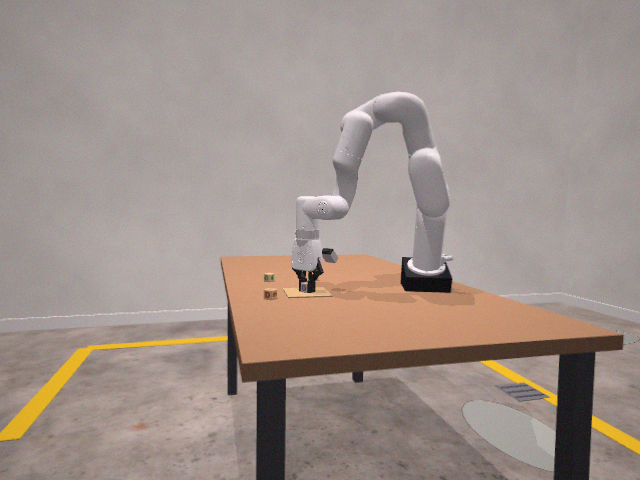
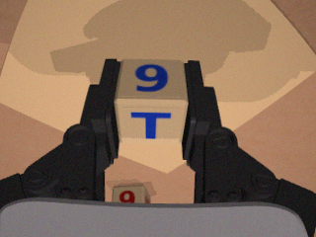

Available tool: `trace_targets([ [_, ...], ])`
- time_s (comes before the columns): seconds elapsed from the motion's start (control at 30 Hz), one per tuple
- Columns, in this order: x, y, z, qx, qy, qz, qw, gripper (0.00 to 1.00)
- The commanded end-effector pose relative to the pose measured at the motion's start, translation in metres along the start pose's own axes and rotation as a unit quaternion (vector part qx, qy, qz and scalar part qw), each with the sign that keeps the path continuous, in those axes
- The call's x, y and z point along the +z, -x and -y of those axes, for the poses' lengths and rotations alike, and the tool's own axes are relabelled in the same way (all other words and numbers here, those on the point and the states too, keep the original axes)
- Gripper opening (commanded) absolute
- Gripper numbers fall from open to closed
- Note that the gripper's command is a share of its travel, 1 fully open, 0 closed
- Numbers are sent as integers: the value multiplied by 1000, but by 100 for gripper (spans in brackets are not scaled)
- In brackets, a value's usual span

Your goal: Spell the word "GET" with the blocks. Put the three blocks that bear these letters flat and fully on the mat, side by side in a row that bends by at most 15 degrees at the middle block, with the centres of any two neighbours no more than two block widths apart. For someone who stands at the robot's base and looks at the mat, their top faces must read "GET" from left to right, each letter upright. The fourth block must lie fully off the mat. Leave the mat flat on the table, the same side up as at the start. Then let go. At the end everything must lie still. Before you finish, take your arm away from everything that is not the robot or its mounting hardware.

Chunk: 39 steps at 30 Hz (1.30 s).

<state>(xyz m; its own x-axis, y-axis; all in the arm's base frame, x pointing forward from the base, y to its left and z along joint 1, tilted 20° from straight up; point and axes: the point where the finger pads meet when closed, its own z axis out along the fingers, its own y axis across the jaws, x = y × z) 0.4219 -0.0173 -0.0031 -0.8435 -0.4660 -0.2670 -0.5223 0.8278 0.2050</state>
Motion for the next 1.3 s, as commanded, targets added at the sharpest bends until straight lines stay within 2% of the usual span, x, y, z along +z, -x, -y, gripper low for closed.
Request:
trace_targets([
  [0.0, -1, 1, 1, 0, -2, 1, 1000, 27],
  [0.57, -4, 1, 1, 0, -2, 1, 1000, 27],
  [0.73, -27, 1, 1, 0, -2, 1, 1000, 27],
  [0.8, -27, 1, 1, 0, -2, 1, 1000, 27],
  [1.1, -90, 1, 1, 0, -2, 1, 1000, 27],
  [1.27, -101, 1, 1, 0, -2, 1, 1000, 27],
])
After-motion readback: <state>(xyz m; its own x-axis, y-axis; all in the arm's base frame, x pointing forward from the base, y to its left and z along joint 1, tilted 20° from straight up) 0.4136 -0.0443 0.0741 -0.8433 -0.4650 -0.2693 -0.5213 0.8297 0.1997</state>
